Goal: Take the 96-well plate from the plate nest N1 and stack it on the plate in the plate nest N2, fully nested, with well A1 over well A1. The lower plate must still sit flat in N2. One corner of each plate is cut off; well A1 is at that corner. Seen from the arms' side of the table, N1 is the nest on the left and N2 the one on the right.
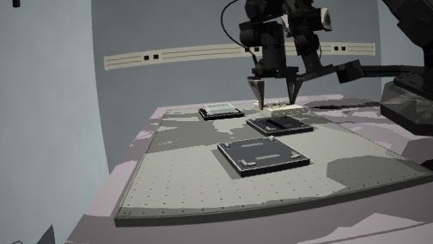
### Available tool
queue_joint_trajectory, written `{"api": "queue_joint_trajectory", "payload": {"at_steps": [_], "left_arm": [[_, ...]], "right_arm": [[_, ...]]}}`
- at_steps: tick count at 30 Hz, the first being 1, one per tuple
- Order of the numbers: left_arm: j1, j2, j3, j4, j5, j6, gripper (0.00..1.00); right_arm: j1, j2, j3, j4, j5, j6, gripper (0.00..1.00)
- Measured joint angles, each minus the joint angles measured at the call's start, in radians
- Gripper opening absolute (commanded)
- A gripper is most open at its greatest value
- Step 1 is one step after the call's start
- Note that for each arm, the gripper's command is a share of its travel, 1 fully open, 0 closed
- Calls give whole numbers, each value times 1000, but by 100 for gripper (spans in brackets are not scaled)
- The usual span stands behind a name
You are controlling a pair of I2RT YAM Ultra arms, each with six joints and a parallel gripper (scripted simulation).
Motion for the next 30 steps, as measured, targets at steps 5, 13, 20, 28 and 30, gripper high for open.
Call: {"api": "queue_joint_trajectory", "payload": {"at_steps": [5, 13, 20, 28, 30], "left_arm": [[-23, 29, 37, -11, 2, -6, 78], [-22, 31, 50, -22, 2, -10, 78], [-18, 59, 50, -20, 2, -10, 78], [-18, 58, 50, -20, 2, -10, 78], [-18, 58, 51, -16, 2, -8, 78]], "right_arm": [[0, 0, 0, 0, 0, 0, 100], [0, 0, 0, 0, 0, 0, 100], [0, 0, 0, 0, 0, 0, 100], [0, 0, 0, 0, 0, 0, 100], [0, 0, 0, 0, 0, 0, 100]]}}
